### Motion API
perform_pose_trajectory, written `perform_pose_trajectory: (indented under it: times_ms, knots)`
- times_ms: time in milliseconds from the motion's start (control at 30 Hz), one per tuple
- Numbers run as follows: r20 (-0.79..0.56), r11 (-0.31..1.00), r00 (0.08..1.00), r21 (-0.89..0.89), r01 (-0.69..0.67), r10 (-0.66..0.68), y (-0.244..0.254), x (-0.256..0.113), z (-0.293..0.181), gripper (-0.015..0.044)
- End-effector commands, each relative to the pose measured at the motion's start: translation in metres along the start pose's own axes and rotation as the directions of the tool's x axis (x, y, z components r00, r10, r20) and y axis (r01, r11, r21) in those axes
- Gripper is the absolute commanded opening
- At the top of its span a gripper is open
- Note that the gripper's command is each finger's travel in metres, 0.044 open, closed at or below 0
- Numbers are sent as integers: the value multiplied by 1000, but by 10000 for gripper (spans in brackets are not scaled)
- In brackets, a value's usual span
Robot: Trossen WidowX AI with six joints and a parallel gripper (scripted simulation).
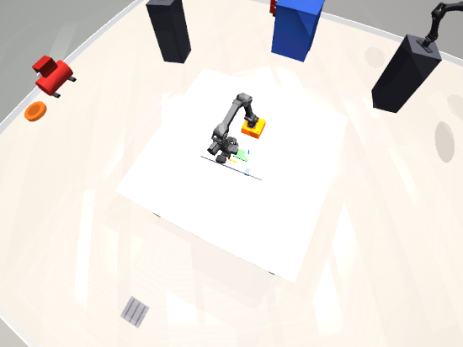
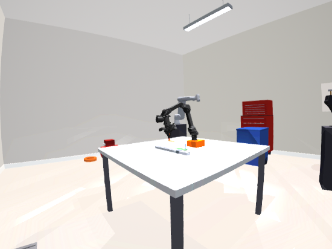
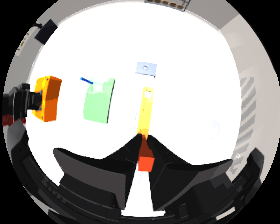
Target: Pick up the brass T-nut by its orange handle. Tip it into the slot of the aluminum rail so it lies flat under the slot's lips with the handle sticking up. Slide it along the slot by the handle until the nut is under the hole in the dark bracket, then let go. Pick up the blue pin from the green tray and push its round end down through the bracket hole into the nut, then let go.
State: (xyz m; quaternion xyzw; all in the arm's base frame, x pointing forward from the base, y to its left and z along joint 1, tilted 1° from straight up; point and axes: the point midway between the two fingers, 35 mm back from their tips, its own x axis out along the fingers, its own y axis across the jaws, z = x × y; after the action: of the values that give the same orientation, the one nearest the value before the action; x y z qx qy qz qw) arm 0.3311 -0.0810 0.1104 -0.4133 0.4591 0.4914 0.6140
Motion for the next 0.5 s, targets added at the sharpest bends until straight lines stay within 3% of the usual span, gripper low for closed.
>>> perform_pose_trajectory:
  times_ms: [0,467]
  knots:
    - [3,1000,1000,-7,10,-10,1,1,0,-150]
    - [8,998,998,-15,55,-55,2,3,-1,-150]
